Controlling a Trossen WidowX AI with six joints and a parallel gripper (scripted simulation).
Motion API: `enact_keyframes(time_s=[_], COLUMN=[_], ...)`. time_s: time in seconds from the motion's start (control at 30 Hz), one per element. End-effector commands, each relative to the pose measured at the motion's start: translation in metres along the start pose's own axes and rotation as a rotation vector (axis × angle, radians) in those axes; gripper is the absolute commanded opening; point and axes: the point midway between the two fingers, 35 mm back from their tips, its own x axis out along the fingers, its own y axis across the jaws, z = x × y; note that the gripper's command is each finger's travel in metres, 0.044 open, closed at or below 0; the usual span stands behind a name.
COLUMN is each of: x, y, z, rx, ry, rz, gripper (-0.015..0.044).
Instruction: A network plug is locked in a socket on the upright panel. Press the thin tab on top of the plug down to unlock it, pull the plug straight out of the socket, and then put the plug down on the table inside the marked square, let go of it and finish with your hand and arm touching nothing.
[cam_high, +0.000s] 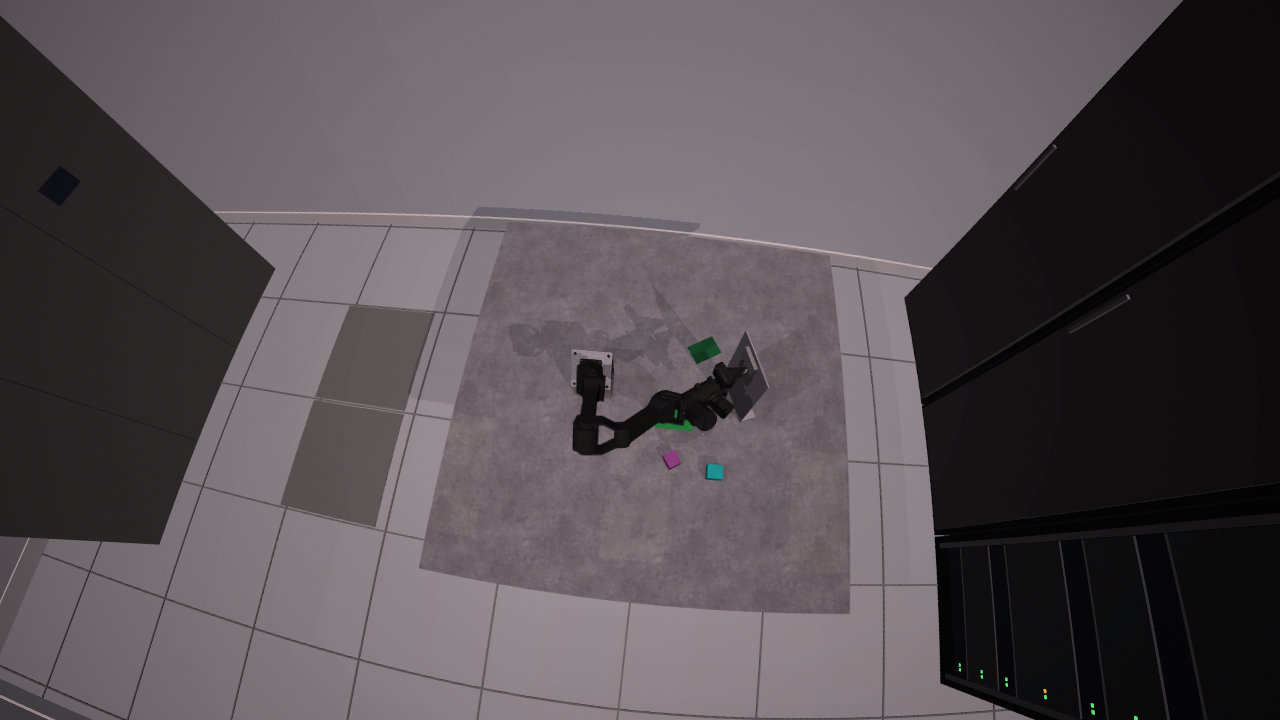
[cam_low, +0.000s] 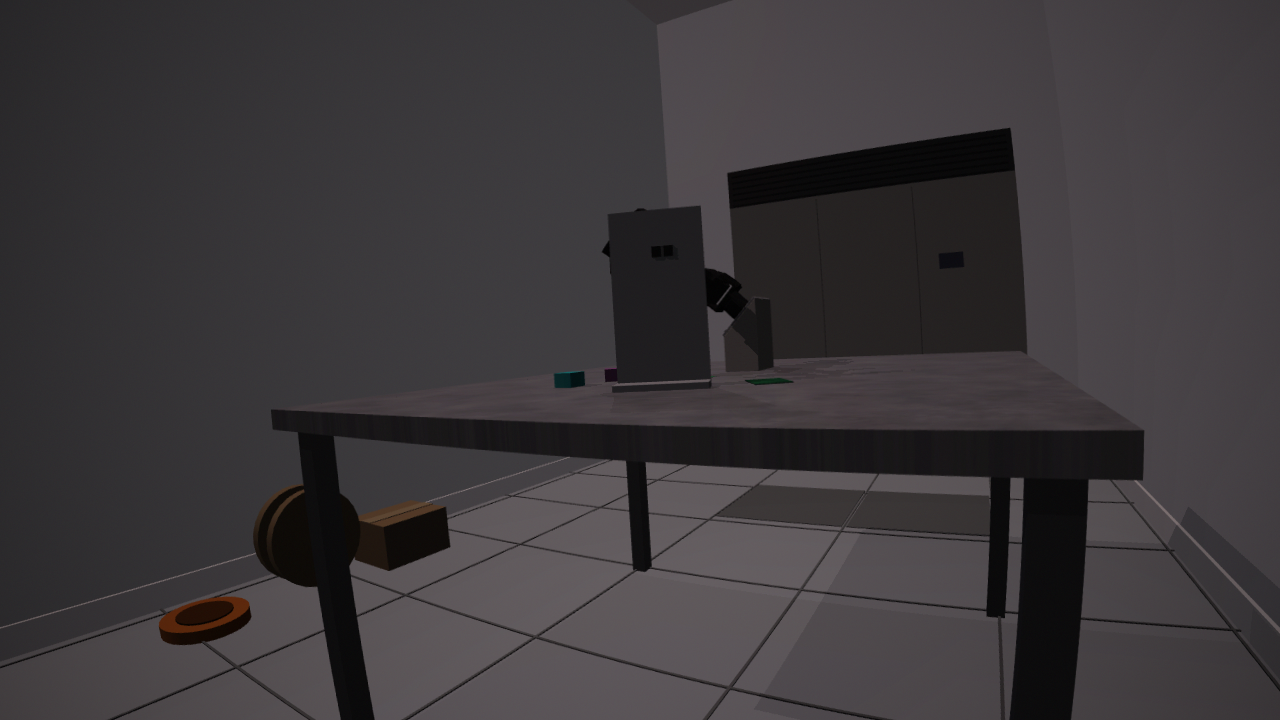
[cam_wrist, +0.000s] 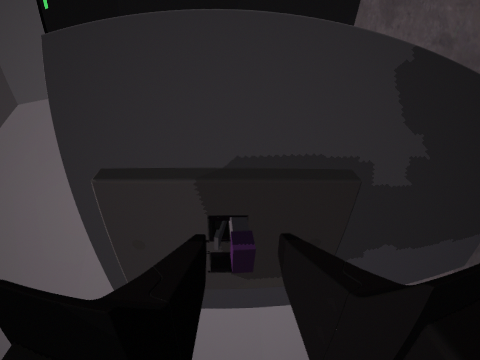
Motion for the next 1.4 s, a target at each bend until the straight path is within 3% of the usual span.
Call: enact_keyframes(time_s=[0.0, 0.63, 1.37], x=[0.0020, 0.0020, -0.0071], y=[0.0019, 0.0019, 0.0021], z=[0.0014, 0.0014, -0.0012], rx=[-0.001, -0.001, -0.001], ry=[-0.004, -0.004, -0.003], rz=[0.004, 0.004, 0.004], gripper=[0.0129, 0.0003, 0.0000])
